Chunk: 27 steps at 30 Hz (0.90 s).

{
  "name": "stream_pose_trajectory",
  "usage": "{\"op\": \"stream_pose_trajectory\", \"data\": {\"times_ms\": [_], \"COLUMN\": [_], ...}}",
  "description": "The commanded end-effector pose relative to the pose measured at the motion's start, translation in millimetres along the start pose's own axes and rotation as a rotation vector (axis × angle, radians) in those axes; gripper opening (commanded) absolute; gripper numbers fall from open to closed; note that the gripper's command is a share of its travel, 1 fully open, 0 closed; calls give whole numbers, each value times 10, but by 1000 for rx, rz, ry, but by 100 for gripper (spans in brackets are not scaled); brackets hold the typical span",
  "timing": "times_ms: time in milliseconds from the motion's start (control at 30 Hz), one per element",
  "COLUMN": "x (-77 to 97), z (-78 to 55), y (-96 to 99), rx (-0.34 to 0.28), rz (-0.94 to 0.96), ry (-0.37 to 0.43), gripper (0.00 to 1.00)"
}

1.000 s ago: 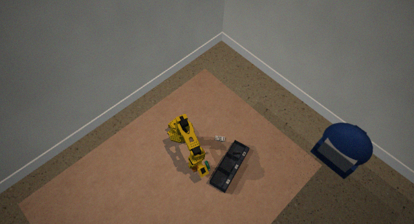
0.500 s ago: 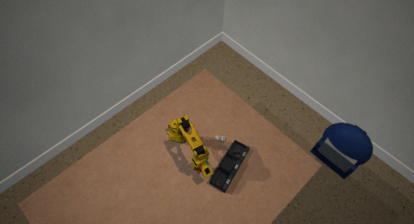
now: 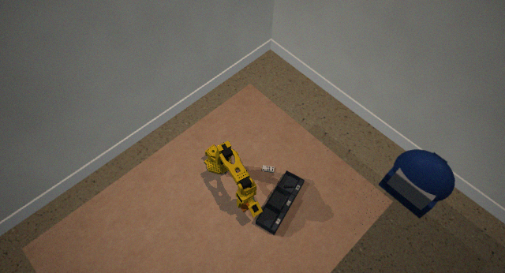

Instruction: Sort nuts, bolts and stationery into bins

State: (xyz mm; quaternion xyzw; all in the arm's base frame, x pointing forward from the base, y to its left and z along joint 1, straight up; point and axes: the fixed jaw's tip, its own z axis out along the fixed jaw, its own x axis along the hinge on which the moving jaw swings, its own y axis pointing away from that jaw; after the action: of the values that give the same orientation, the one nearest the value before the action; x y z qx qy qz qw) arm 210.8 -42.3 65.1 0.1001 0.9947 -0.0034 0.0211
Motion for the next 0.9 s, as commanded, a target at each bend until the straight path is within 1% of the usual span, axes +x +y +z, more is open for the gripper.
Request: {"op": "stream_pose_trajectory", "data": {"times_ms": [0, 600, 867], "x": [-68, -294, -322], "z": [-88, -219, -236], "y": [28, 181, 206], "rx": [-1, -7, -8], "rz": [-5, -42, -47], "ry": [-45, -99, -107], "gripper": [0, 0, 0]}}
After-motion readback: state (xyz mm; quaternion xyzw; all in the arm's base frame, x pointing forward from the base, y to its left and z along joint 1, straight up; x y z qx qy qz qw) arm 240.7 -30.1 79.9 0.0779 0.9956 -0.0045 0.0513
